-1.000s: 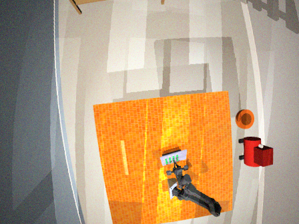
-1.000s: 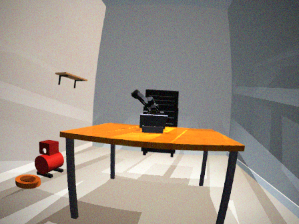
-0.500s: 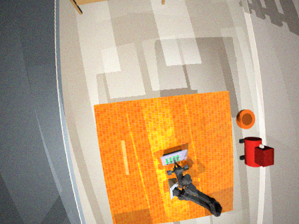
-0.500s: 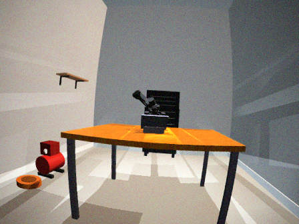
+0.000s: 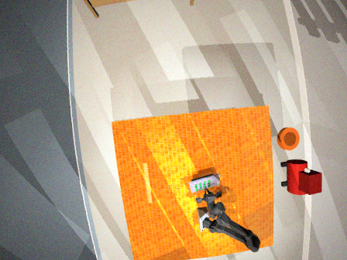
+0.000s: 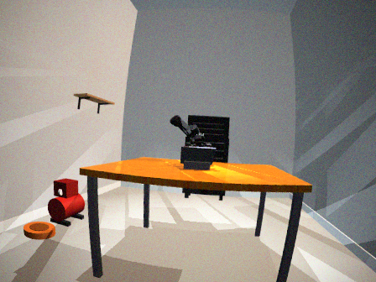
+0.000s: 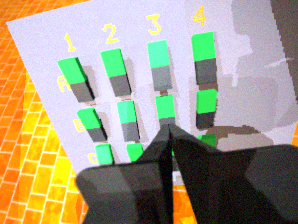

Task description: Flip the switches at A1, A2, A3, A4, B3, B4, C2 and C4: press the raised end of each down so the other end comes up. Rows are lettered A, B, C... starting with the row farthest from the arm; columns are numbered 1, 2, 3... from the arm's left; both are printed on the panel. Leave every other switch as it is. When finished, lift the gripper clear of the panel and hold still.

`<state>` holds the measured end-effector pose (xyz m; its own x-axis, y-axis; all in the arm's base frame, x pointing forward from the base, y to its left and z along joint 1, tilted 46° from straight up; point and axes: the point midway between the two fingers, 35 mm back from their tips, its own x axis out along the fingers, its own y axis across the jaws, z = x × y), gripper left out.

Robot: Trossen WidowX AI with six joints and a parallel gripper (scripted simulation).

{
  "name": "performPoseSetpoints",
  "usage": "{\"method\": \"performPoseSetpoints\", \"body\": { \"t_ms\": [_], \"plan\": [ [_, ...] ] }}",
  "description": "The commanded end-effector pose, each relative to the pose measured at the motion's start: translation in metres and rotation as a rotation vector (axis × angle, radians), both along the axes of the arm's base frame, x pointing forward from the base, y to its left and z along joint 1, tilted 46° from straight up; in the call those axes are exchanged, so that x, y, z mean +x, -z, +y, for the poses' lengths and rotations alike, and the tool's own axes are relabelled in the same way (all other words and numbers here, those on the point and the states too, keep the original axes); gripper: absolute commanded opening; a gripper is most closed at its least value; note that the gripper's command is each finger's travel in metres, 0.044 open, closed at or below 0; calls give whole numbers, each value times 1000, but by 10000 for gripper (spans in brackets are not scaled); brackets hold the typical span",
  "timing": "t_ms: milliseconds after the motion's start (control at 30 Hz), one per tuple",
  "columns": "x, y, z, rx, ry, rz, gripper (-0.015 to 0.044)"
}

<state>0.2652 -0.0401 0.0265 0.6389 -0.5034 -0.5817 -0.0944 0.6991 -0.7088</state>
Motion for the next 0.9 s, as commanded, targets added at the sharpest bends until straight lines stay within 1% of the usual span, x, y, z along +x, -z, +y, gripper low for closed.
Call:
{"method": "performPoseSetpoints", "body": {
  "t_ms": [0,400,667,867],
  "plan": [
    [1,0,0,2,-5,-1,0],
    [1,0,0,2,0,0,0],
    [-37,-37,33,2,14,21,0],
    [-38,-38,34,1,13,20,0]
  ]
}}
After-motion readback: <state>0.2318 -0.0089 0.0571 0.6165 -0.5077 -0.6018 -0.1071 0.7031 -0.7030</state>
